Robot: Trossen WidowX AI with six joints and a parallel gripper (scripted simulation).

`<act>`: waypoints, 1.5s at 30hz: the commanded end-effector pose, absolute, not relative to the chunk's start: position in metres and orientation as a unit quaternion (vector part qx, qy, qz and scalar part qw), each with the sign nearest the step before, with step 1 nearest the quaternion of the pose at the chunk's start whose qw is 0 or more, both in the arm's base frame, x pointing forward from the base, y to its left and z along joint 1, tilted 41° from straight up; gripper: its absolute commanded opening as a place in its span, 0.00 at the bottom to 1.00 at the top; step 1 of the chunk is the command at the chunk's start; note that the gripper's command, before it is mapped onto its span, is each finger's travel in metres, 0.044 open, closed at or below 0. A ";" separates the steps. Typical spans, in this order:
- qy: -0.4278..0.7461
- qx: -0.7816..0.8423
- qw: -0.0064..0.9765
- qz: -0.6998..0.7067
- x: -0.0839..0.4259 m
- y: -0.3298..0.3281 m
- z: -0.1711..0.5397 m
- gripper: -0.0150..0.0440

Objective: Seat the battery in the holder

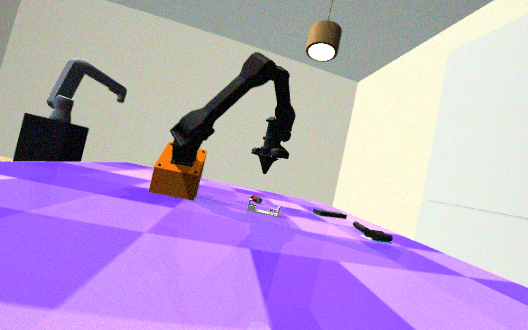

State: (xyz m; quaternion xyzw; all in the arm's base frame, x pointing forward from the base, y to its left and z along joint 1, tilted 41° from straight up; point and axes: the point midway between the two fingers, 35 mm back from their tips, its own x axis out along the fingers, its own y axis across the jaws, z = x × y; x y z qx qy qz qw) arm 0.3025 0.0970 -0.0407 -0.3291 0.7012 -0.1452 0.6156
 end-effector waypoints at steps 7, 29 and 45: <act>0.709 -0.369 0.593 -0.099 0.303 0.095 -0.046 0.39; 0.602 -0.665 0.208 0.390 0.294 0.071 -0.105 0.66; 0.602 -0.665 0.208 0.390 0.294 0.068 -0.108 0.66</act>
